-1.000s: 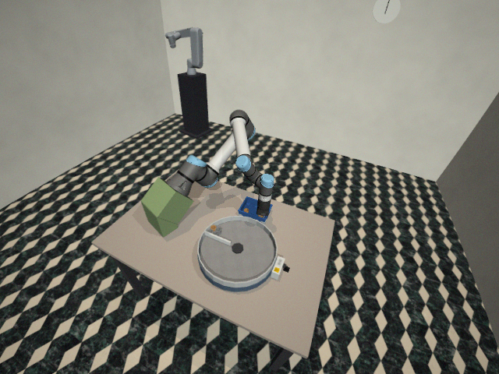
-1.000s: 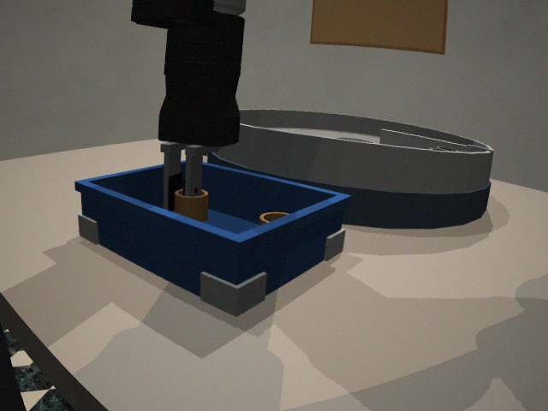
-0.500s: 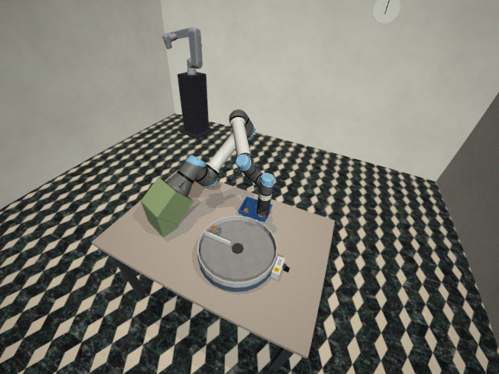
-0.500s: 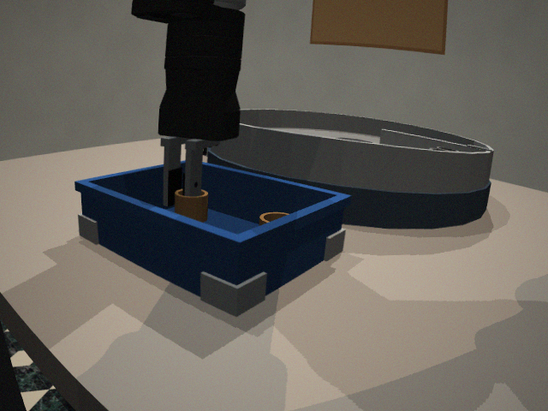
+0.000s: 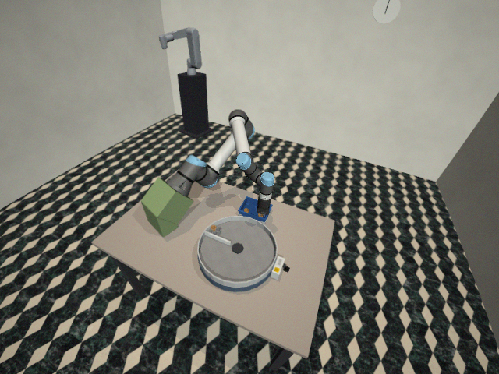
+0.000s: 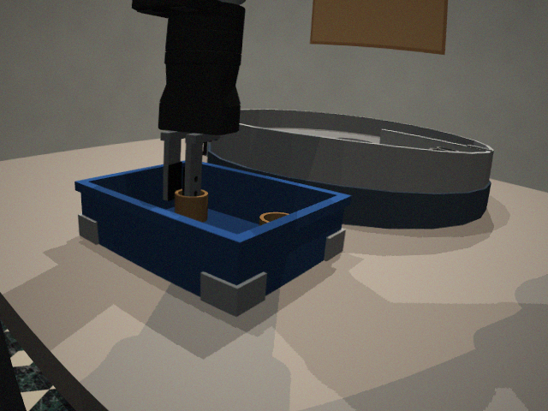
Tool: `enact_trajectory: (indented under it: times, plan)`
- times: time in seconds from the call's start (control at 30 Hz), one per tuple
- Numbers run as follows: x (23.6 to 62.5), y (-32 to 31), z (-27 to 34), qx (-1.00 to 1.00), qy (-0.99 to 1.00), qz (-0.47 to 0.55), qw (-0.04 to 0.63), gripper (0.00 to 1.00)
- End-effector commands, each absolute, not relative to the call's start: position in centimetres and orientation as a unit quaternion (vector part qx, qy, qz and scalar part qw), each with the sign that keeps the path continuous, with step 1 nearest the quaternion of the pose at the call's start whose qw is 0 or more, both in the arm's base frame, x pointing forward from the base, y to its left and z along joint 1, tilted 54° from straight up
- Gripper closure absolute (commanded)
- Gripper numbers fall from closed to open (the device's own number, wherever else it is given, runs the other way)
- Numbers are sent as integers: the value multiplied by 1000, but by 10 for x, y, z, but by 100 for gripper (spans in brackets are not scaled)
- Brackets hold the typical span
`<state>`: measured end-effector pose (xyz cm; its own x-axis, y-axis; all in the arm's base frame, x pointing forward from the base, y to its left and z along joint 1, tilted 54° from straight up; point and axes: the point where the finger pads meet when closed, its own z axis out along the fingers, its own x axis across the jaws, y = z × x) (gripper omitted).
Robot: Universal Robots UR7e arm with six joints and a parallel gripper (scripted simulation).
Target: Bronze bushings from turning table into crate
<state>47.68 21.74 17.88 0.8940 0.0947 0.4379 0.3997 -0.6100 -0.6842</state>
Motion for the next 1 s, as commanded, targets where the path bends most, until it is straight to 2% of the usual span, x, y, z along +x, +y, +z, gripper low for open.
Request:
enact_trajectory:
  times: [0.0,0.97]
  plan:
    - [477,217,179,-878,-141,-182,419,58]
    - [475,208,186,-879,-141,-183,418,58]
